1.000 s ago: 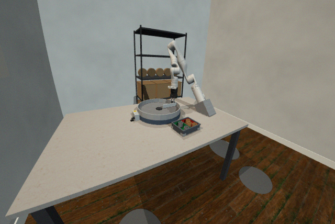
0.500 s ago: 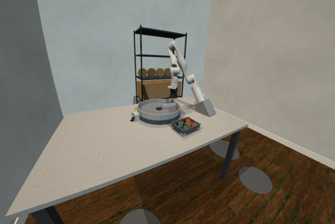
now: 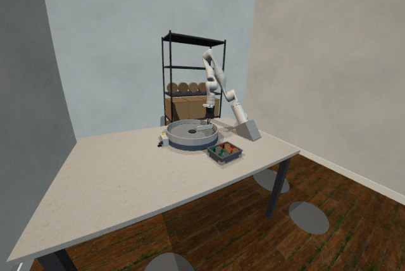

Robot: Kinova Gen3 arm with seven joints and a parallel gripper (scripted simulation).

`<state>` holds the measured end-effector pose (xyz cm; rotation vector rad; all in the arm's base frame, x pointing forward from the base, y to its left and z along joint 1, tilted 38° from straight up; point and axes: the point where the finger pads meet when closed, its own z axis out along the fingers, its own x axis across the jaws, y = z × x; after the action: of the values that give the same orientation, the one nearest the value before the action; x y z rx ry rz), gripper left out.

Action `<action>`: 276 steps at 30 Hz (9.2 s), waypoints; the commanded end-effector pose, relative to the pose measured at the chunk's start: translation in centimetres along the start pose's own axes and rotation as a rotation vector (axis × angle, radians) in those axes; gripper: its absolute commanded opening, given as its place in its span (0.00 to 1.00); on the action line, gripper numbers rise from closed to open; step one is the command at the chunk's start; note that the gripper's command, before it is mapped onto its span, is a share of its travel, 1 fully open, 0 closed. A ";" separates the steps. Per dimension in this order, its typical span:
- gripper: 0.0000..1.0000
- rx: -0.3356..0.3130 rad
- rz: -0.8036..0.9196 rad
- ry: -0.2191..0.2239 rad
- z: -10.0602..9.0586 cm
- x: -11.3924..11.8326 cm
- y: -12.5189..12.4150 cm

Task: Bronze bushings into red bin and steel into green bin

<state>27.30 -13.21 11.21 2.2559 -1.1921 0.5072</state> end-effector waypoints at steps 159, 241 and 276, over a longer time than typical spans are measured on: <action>0.00 0.005 0.004 -0.007 -3.5 0.0 0.0; 0.00 0.005 0.002 -0.007 -9.0 0.2 0.0; 0.00 0.005 0.006 -0.006 -9.1 -11.0 -19.8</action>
<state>37.09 8.05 7.87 2.2834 -1.2095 0.5156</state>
